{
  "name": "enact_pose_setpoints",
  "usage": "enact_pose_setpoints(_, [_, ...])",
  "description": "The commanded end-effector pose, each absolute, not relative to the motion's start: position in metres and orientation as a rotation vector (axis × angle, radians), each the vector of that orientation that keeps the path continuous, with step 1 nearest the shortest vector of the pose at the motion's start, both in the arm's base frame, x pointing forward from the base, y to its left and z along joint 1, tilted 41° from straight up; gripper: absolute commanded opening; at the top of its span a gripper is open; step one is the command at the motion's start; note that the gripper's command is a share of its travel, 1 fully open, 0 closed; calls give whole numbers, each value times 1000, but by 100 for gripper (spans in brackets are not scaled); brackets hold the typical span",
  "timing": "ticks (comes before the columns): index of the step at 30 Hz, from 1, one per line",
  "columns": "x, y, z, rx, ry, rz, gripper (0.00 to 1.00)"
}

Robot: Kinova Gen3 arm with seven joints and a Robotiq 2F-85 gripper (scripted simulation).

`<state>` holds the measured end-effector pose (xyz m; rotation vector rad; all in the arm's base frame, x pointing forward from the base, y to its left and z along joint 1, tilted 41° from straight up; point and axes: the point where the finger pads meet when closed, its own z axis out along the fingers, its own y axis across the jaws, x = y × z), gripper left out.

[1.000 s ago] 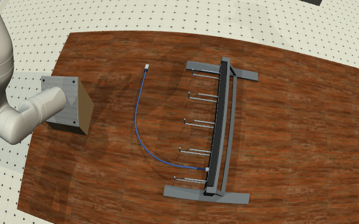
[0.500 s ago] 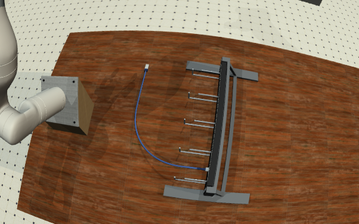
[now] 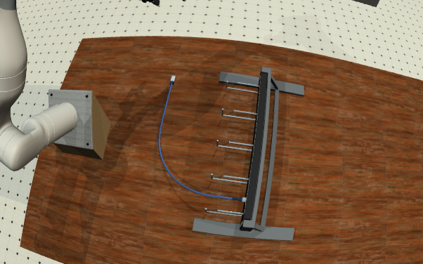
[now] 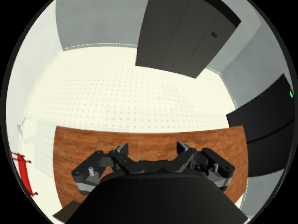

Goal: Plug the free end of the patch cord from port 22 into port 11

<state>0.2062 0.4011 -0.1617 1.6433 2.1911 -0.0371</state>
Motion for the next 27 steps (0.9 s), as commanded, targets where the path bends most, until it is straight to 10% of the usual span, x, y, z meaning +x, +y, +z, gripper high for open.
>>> enact_pose_setpoints(1, [207, 401, -163, 1647, 2190, -38, 100])
enact_pose_setpoints(27, [239, 314, -182, 1653, 2070, -250, 100])
